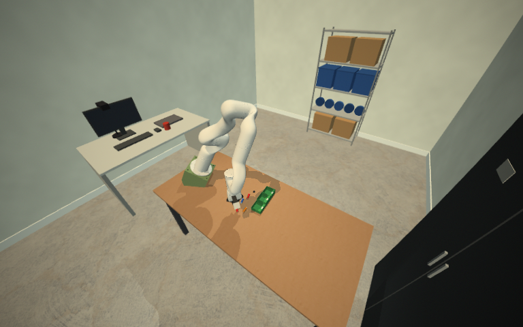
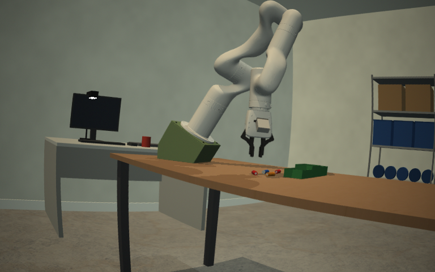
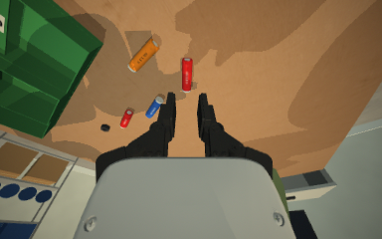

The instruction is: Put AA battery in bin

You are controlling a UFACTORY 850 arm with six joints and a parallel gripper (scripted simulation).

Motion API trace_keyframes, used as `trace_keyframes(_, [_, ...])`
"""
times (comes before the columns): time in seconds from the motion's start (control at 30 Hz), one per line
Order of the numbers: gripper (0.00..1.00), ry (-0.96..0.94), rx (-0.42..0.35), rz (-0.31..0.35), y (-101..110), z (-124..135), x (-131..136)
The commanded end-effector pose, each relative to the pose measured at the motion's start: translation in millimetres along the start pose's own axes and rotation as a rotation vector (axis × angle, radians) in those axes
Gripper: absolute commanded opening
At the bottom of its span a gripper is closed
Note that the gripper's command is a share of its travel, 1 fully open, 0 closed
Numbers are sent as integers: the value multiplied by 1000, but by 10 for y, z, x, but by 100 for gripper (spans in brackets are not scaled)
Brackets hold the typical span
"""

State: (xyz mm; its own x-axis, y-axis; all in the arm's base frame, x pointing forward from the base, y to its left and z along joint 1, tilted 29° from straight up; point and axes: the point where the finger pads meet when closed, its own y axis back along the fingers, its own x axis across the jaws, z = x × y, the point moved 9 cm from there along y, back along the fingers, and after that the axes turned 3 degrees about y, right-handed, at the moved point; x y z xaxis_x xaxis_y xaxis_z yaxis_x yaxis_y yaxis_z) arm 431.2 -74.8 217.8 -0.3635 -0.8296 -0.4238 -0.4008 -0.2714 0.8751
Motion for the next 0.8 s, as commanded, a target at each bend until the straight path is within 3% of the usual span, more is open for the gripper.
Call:
trace_keyframes(0.0, [28, 0, 4, -1, -141, -4, -1])
trace_keyframes(0.33, [28, 0, 4, -1, -523, -11, -3])
trace_keyframes(0.77, [28, 0, 4, -1, -563, -11, -3])
